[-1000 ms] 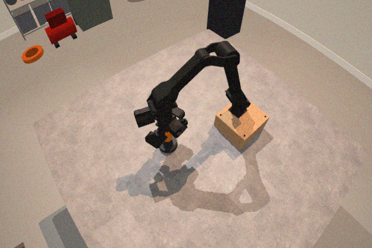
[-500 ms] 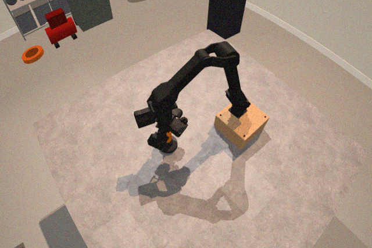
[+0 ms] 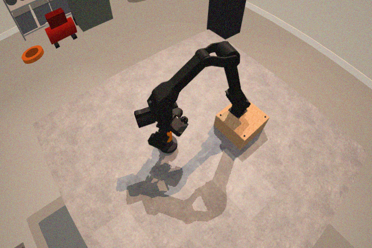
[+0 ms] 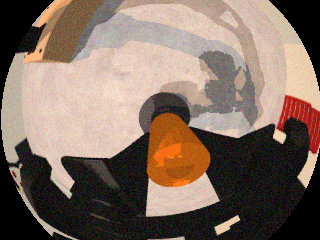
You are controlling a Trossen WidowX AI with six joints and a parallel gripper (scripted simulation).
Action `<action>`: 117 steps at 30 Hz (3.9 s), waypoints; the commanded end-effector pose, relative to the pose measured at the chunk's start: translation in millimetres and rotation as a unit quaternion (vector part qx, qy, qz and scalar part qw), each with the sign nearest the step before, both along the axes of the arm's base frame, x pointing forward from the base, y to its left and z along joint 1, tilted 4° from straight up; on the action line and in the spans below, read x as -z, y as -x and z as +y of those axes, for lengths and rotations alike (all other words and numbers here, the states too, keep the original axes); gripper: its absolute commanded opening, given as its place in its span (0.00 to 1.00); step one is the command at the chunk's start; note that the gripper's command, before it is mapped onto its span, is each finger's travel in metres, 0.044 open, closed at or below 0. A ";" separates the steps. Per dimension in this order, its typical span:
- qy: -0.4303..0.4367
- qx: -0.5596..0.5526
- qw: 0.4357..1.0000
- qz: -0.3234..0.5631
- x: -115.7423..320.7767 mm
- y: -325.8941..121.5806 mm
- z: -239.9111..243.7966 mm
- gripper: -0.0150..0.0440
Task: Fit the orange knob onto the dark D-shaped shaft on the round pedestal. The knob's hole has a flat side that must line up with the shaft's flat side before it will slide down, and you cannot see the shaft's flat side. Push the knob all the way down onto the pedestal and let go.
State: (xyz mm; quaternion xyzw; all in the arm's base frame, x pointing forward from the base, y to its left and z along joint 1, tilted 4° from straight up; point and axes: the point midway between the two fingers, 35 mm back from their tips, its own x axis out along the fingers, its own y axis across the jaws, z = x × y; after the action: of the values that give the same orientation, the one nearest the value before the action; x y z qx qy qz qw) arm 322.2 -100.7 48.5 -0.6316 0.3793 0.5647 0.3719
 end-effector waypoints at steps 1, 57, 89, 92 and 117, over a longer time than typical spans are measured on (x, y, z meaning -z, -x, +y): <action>0.001 -0.024 1.000 -0.001 -2.7 -1.0 0.1 0.25; 0.015 -0.205 0.979 0.010 1.9 -1.7 0.0 0.25; 0.023 -0.305 0.952 0.015 -0.8 -4.4 -0.5 0.25; 0.023 -0.305 0.952 0.015 1.5 -4.3 -0.5 0.25; 0.014 -0.187 0.982 0.009 -2.6 0.9 1.0 0.25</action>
State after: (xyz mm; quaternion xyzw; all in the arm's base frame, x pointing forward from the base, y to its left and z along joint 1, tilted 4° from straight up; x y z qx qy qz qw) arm 321.6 -100.0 49.5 -0.7039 0.2297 0.6395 0.2070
